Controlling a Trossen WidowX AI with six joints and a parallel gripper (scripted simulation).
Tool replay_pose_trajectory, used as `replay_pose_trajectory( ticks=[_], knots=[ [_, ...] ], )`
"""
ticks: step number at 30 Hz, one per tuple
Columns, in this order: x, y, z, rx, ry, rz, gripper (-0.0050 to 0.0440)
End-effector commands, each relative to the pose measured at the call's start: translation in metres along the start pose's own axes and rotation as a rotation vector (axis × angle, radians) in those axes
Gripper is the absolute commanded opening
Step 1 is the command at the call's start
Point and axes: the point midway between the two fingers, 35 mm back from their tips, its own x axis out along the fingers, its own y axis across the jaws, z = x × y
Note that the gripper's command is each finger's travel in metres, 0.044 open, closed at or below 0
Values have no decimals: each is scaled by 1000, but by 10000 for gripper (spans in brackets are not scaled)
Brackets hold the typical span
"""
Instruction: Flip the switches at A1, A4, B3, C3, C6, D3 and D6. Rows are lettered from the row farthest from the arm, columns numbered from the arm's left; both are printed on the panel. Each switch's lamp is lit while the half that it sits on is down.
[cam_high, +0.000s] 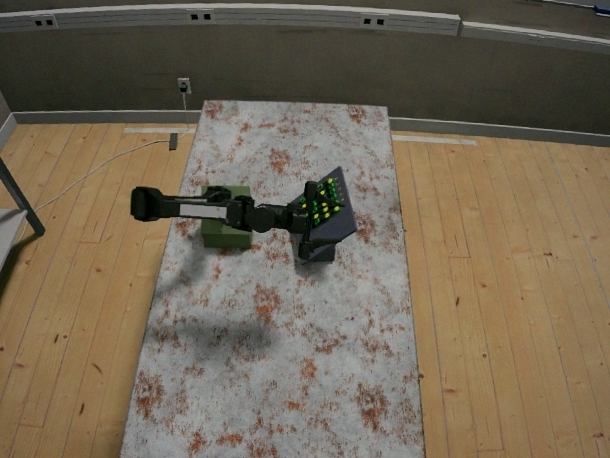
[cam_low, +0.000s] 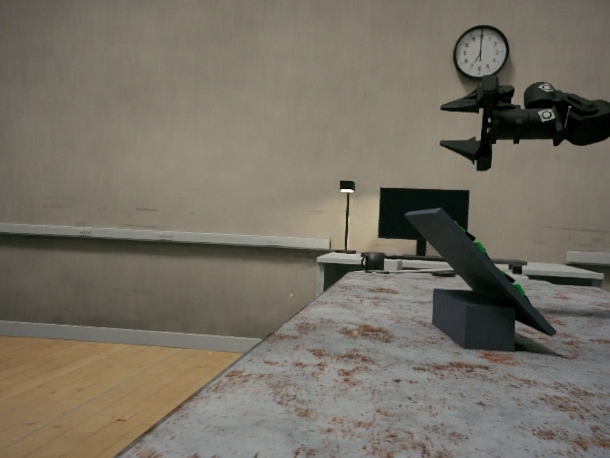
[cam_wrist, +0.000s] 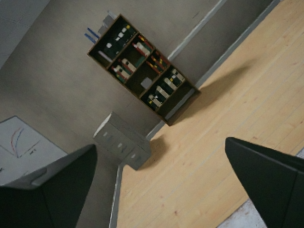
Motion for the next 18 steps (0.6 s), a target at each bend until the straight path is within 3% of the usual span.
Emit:
replay_pose_trajectory(
  ticks=[1,17,18],
  knots=[
    [-1,0,5,0,-12,1,400],
    [-1,0,5,0,-12,1,400],
    [2,2,-2,3,7,0,376]
  ],
)
